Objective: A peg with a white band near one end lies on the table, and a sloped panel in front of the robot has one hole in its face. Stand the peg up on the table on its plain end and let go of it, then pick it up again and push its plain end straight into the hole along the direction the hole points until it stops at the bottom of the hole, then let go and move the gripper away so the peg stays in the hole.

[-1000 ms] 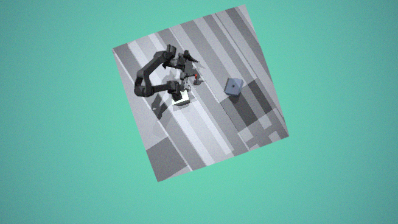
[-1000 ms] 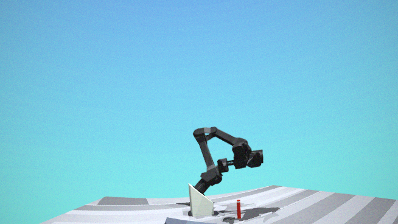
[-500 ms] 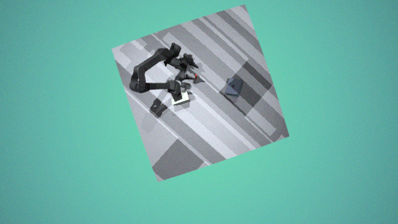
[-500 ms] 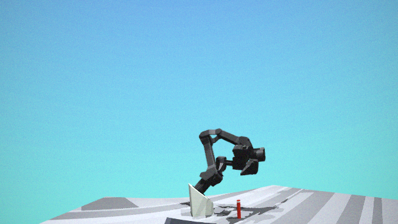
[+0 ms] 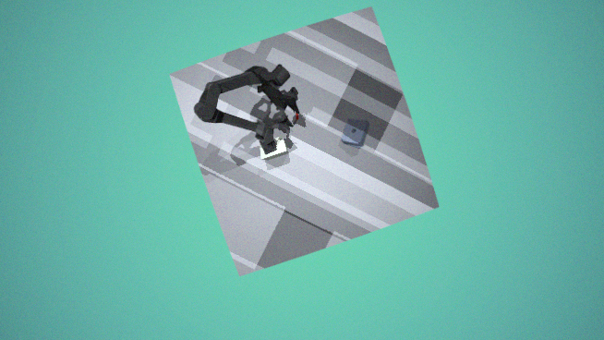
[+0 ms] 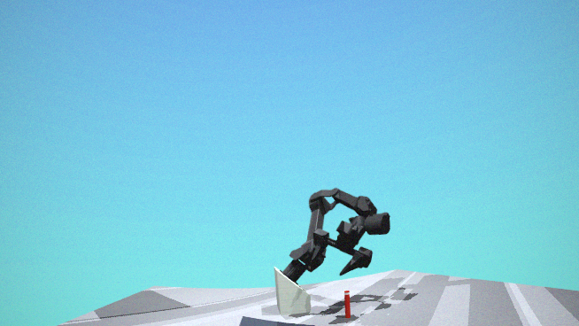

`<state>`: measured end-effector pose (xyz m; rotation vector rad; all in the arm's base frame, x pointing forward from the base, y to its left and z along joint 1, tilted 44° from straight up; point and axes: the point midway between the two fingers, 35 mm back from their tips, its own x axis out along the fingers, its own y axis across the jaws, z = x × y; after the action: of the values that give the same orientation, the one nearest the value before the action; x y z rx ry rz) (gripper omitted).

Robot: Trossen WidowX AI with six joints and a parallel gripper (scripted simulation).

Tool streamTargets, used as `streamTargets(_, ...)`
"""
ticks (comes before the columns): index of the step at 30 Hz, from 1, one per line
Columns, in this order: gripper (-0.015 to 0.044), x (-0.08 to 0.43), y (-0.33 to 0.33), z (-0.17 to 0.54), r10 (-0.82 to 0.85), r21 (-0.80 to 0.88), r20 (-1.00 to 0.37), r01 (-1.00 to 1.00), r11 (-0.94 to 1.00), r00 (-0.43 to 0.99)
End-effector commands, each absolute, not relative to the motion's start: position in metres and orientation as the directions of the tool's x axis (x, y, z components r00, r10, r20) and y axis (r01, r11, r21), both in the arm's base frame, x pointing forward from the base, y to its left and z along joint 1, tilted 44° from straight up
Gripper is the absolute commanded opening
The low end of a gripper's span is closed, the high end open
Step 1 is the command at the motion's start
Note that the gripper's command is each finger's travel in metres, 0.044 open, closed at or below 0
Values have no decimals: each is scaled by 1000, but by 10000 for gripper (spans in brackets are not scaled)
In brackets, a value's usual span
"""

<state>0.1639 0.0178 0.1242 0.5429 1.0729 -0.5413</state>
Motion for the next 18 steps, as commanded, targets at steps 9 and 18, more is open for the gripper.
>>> streamTargets(9,440,163,33,111,95,160,-985,586,794,141)
streamTargets(18,440,171,44,111,347,308,-937,559,770,38)
